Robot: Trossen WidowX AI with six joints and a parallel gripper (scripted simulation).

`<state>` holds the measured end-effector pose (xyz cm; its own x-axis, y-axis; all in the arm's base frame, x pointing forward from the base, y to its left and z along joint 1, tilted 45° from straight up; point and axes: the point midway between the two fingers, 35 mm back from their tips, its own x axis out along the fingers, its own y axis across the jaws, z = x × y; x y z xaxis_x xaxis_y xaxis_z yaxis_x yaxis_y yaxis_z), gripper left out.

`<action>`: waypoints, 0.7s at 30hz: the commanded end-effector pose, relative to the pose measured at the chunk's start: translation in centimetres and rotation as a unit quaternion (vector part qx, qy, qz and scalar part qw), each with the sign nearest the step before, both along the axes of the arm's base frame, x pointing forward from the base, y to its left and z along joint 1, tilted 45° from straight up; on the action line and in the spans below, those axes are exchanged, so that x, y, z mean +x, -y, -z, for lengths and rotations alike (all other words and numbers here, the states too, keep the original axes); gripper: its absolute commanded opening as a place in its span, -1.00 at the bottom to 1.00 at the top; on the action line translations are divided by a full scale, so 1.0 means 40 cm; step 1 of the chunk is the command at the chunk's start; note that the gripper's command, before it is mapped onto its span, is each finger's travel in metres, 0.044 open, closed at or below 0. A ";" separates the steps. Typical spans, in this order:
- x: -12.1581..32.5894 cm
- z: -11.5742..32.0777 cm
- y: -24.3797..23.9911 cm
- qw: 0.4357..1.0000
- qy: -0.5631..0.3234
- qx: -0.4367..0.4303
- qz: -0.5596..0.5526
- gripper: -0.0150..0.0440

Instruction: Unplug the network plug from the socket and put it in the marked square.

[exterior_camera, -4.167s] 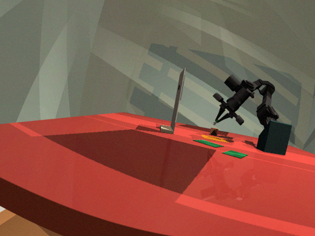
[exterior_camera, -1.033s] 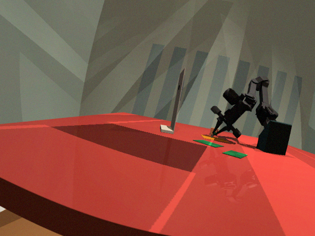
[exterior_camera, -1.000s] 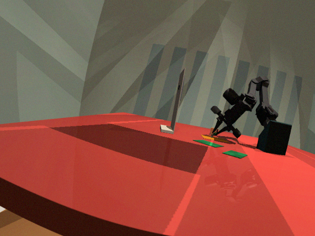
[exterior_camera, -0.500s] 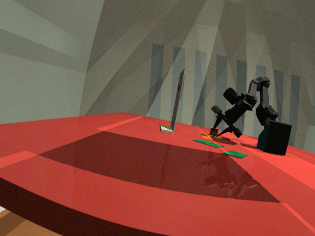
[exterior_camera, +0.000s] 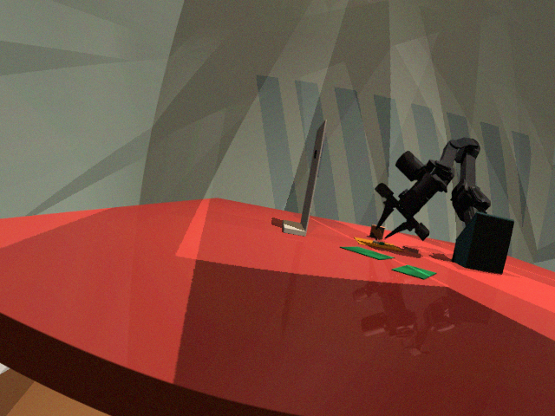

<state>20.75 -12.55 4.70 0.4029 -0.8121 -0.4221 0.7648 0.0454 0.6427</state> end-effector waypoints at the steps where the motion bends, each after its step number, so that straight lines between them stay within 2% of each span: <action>1: -0.001 -0.008 -0.008 1.000 0.004 -0.001 0.002 0.04; 21: -0.008 -0.020 -0.037 1.000 0.002 0.002 0.001 0.04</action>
<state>20.17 -11.31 5.19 0.4014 -0.8109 -0.4258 0.7681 0.0447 0.6388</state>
